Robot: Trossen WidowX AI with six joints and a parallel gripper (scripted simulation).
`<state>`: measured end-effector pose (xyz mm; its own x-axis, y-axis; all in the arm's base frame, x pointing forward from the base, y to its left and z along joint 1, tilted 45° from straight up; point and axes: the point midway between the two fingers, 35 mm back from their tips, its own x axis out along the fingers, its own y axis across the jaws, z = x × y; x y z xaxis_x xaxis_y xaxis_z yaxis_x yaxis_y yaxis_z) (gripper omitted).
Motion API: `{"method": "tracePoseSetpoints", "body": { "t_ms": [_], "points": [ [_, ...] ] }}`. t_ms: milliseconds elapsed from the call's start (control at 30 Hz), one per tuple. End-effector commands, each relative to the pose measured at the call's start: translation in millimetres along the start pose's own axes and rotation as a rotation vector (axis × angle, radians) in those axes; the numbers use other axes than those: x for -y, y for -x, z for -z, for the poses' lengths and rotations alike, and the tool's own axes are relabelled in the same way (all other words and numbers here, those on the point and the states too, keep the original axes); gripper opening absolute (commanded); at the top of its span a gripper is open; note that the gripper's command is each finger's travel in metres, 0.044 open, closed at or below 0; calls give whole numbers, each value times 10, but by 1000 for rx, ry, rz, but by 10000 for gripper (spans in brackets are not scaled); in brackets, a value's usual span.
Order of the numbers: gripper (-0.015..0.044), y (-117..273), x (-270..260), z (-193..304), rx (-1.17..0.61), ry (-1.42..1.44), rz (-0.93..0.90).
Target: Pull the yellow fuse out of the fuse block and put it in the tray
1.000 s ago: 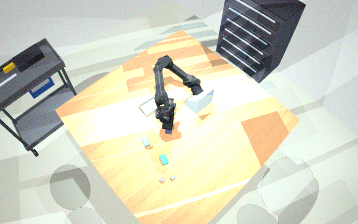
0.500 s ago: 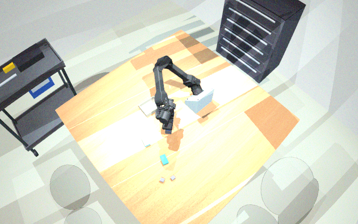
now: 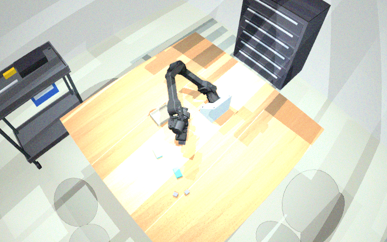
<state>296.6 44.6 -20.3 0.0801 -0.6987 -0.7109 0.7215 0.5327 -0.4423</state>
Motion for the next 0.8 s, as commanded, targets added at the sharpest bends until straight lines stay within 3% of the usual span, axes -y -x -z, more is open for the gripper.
{"method": "tracePoseSetpoints", "body": {
  "t_ms": [0, 200, 767],
  "points": [
    [41, 1, -1, -1, 0, 0, 0],
    [1, 1, -1, -1, 0, 0, 0],
    [0, 67, -6, -1, 0, 1, 0]
  ]
}}
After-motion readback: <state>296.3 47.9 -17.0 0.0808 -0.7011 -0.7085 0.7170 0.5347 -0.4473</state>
